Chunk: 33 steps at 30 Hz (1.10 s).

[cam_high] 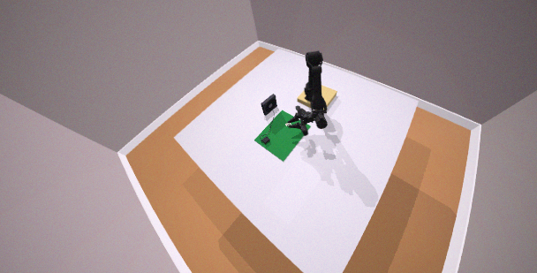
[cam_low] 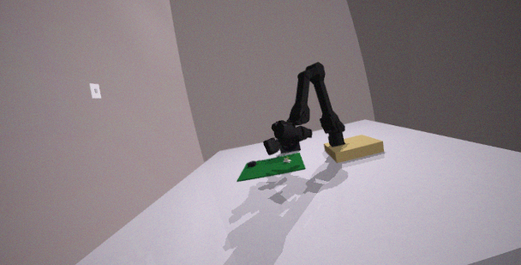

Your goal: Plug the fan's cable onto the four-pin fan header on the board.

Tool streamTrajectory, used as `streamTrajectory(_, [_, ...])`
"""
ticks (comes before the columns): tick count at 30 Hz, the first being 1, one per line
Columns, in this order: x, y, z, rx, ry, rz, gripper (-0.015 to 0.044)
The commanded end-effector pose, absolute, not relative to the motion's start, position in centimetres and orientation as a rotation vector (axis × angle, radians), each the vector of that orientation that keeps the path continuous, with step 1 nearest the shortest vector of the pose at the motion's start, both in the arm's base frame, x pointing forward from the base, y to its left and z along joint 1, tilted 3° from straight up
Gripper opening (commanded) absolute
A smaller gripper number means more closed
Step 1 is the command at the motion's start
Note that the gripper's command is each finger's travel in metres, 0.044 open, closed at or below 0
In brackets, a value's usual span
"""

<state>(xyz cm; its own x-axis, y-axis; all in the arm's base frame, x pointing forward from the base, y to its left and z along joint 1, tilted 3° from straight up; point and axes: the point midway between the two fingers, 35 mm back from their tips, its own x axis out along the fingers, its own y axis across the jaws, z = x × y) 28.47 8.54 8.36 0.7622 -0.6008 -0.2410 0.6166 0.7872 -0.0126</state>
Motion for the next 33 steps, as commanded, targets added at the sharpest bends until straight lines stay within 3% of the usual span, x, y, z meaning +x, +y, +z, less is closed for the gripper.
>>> streamTrajectory(1, [28.2, 8.9, 8.6, 0.075, 0.237, -0.667, 0.0140])
streamTrajectory(33, [24.3, 10.6, 13.5, 0.050, 0.186, -0.672, 0.0140])
